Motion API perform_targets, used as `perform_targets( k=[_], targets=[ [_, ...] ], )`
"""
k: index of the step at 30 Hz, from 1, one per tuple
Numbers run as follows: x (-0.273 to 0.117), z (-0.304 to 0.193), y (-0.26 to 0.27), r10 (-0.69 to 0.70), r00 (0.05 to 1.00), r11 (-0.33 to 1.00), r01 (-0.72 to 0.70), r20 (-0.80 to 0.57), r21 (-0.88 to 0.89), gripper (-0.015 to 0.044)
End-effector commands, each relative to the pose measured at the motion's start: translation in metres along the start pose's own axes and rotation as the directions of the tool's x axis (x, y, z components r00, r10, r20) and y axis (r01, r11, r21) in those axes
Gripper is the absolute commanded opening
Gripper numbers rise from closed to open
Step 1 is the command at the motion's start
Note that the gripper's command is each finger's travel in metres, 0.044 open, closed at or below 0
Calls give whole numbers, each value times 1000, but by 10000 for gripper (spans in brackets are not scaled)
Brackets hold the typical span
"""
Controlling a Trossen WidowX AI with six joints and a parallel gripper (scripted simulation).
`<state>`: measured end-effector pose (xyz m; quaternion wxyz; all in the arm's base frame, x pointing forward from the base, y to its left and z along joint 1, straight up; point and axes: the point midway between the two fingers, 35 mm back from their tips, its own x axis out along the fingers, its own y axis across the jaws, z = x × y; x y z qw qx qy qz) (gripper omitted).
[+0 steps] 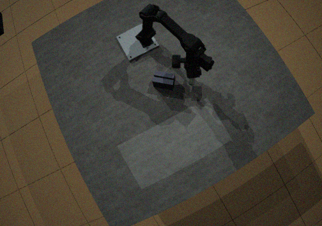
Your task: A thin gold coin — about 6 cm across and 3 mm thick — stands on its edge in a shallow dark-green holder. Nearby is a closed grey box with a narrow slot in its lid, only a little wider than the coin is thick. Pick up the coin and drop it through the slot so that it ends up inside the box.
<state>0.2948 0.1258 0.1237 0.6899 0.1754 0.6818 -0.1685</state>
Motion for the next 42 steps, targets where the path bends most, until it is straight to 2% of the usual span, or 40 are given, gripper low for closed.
perform_targets(
  k=[1,9,17,30,39,42],
  targets=[
    [-3,1,0,3,1000,996,-2,8,-85,0],
    [-3,2,1,3,1000,936,0,8,-353,0],
    [-4,3,1,3,1000,805,3,8,-594,0],
    [-4,5,2,3,1000,468,6,8,-884,0],
    [-4,6,3,3,1000,182,8,8,-983,0],
    [-4,6,3,3,1000,159,8,8,-987,0]
  ],
)
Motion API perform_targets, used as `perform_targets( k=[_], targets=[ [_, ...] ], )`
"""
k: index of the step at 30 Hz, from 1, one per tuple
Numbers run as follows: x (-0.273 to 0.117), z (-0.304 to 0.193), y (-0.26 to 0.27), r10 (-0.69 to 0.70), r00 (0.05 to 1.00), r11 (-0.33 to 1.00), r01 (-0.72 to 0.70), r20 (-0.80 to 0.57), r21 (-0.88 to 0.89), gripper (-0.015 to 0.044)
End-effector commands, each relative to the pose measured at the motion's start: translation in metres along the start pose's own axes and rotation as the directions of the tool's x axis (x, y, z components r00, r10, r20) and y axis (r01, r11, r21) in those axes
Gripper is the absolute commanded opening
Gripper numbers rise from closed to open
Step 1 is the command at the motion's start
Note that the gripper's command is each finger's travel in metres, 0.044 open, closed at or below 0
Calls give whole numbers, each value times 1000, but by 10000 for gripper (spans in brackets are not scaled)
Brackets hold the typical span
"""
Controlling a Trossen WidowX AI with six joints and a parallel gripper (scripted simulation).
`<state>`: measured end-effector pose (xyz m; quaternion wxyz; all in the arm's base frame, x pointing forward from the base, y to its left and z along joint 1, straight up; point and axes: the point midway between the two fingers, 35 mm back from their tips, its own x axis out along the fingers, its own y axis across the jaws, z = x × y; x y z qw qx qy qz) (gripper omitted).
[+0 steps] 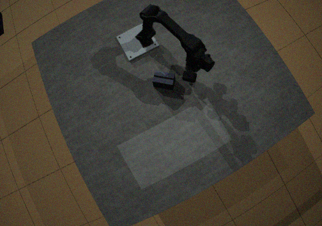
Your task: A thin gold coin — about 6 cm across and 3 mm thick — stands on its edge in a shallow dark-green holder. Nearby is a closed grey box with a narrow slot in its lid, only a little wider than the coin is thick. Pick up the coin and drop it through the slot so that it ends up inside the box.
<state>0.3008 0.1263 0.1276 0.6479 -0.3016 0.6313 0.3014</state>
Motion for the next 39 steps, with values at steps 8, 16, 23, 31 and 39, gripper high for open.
perform_targets(
  k=[8,16,23,31,39],
  targets=[
    [-1,-9,-8,-7,1000,1000,7,-2,-30,0],
    [-2,-26,-20,-10,1000,1000,10,-3,-27,0],
    [-2,-42,-29,-11,1000,1000,11,-6,-30,0],
    [-2,-56,-36,-17,1000,999,16,-13,-40,0],
    [-1,-75,-44,-9,1000,1000,9,-13,-29,0]
  ],
)
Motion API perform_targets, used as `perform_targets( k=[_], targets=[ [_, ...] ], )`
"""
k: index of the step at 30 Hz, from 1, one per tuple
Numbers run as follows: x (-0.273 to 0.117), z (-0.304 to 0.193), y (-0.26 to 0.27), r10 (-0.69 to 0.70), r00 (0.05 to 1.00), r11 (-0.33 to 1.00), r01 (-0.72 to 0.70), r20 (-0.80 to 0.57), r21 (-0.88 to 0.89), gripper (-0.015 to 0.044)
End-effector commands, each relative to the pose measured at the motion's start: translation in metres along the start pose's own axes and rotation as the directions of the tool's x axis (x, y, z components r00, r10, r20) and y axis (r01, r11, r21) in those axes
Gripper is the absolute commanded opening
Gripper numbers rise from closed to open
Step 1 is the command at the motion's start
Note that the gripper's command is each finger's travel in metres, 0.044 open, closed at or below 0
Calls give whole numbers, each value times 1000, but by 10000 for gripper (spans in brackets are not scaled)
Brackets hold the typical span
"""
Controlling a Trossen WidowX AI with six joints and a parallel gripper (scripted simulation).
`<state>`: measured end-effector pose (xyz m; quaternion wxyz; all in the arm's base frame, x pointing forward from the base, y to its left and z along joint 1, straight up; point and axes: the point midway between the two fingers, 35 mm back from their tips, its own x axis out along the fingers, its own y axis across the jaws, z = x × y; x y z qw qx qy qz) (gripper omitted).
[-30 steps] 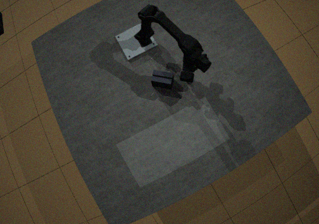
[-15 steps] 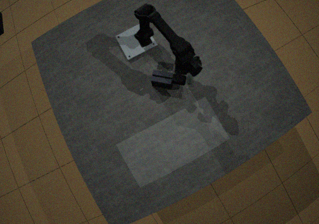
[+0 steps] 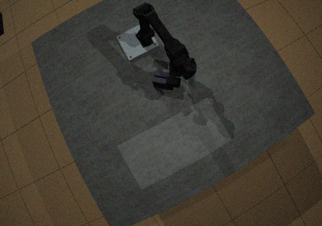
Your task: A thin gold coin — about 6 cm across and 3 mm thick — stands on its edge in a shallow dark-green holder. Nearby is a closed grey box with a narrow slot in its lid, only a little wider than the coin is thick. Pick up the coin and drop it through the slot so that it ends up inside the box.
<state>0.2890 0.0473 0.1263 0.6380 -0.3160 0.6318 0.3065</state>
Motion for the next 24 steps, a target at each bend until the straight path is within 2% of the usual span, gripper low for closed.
perform_targets(
  k=[1,24],
  targets=[
    [-1,-9,-3,-3,1000,1000,3,6,3,0],
    [0,-65,-18,-3,1000,1000,3,6,-8,0]
  ],
)
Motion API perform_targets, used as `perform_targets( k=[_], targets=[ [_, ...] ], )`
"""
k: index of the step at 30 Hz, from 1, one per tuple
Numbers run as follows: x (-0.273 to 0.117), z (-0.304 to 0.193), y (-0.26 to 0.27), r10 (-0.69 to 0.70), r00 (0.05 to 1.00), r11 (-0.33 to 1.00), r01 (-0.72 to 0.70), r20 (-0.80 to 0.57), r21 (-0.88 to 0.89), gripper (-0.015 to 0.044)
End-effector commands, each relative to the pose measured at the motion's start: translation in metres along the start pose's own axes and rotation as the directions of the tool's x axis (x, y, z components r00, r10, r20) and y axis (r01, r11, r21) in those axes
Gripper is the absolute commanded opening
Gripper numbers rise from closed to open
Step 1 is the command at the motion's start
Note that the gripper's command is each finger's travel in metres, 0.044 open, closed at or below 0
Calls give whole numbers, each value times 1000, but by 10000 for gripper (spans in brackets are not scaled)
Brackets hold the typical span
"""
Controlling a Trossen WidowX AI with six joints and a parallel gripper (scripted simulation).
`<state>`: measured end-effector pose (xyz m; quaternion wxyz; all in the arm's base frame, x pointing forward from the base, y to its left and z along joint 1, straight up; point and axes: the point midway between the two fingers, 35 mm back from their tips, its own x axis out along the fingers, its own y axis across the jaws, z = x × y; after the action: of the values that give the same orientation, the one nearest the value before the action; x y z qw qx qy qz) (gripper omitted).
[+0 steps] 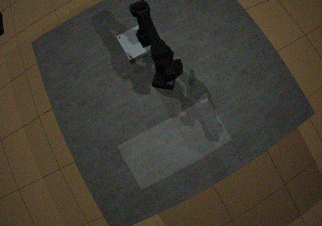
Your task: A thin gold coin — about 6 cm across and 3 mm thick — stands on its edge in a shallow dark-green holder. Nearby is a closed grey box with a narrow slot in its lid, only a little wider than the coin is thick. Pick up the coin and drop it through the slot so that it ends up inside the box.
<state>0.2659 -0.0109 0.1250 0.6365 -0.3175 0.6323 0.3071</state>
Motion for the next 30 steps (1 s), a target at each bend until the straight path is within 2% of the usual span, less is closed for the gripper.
perform_targets(
  k=[1,30],
  targets=[
    [-1,-5,0,-3,1000,1000,3,9,-4,0],
    [0,-4,0,3,1000,1000,-3,-1,-1,0]
  ],
)
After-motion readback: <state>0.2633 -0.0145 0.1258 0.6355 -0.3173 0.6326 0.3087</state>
